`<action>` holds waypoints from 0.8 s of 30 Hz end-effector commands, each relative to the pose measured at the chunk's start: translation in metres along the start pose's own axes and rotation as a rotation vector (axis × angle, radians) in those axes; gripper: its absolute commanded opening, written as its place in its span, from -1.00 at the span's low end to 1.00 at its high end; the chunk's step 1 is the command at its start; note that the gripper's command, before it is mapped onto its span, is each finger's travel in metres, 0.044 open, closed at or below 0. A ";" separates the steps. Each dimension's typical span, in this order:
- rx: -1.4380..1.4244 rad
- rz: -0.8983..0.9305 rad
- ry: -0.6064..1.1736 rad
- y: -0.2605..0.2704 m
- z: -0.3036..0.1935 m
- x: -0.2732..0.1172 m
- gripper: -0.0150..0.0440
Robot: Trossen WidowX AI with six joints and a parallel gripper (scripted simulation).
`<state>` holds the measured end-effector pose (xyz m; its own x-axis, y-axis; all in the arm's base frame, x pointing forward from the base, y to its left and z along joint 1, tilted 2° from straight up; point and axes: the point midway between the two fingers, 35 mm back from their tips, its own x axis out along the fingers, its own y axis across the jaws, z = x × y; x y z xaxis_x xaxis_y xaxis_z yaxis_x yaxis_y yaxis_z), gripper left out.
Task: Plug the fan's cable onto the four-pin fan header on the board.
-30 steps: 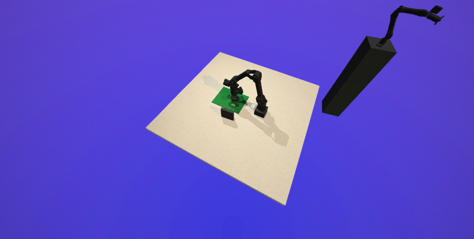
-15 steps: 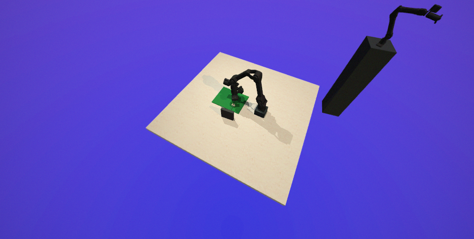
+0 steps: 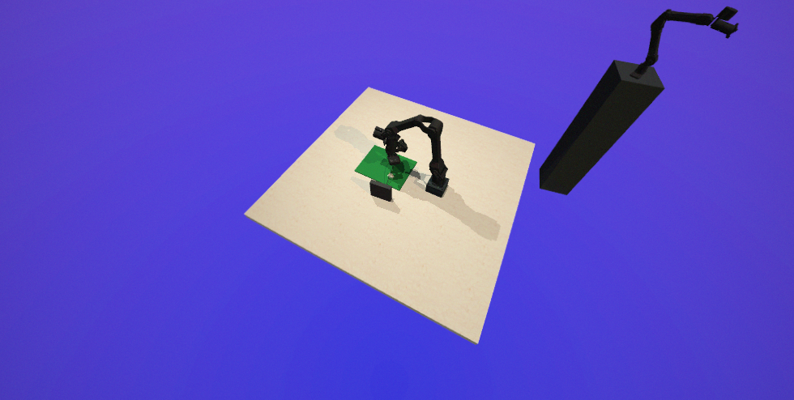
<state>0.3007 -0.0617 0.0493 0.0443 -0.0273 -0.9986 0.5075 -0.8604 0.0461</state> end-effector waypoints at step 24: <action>-0.936 0.006 -0.001 -0.027 -0.010 -0.002 -0.49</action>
<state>0.2973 -0.0364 0.0500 0.0463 -0.0253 -0.9986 0.9733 -0.2240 0.0508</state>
